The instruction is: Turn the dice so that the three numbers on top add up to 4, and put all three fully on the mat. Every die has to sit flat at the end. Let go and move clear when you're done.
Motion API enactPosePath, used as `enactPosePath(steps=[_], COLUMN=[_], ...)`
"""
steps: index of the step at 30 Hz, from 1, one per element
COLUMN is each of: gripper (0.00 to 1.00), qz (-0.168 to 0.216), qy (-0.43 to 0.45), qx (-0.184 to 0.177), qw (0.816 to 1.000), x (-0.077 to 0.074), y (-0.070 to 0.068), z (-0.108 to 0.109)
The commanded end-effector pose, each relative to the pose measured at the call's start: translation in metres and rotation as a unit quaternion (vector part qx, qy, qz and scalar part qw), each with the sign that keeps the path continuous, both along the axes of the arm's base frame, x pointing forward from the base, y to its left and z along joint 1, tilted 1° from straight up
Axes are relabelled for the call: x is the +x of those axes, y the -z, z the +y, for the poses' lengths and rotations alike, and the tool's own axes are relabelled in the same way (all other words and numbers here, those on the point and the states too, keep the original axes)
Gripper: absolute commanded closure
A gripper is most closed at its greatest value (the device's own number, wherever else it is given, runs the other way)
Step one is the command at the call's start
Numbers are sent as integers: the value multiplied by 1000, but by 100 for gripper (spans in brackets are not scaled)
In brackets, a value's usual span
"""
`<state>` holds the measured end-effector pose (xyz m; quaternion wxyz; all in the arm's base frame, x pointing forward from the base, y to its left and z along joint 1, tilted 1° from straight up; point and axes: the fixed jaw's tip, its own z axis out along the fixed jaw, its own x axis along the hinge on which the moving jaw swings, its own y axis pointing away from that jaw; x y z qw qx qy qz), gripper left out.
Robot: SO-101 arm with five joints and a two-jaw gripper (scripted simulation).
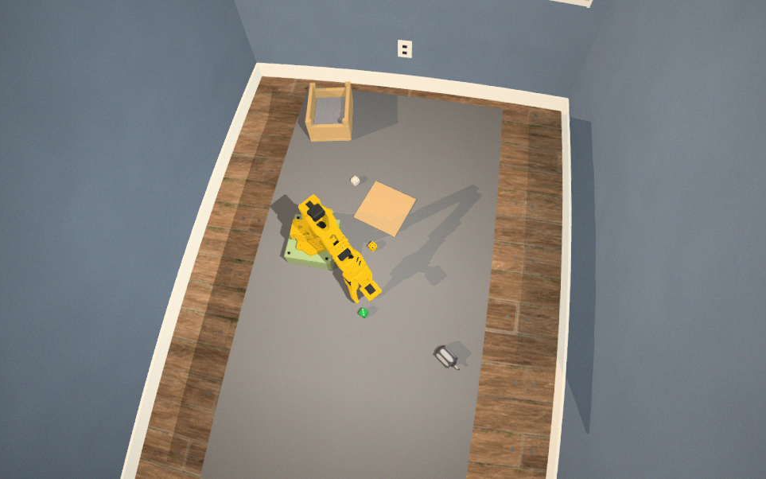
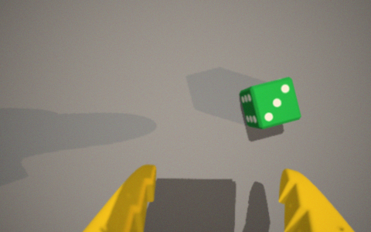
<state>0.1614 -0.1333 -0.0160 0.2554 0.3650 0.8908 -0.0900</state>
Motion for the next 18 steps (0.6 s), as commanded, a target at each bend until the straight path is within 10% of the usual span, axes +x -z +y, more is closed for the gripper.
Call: enactPosePath(steps=[1,18], gripper=[72,72], qz=[-10,-4], qy=[-31,-305], qx=[-2,8], qw=[999,952], x=[8,17], y=[-4,-4], z=[14,127])
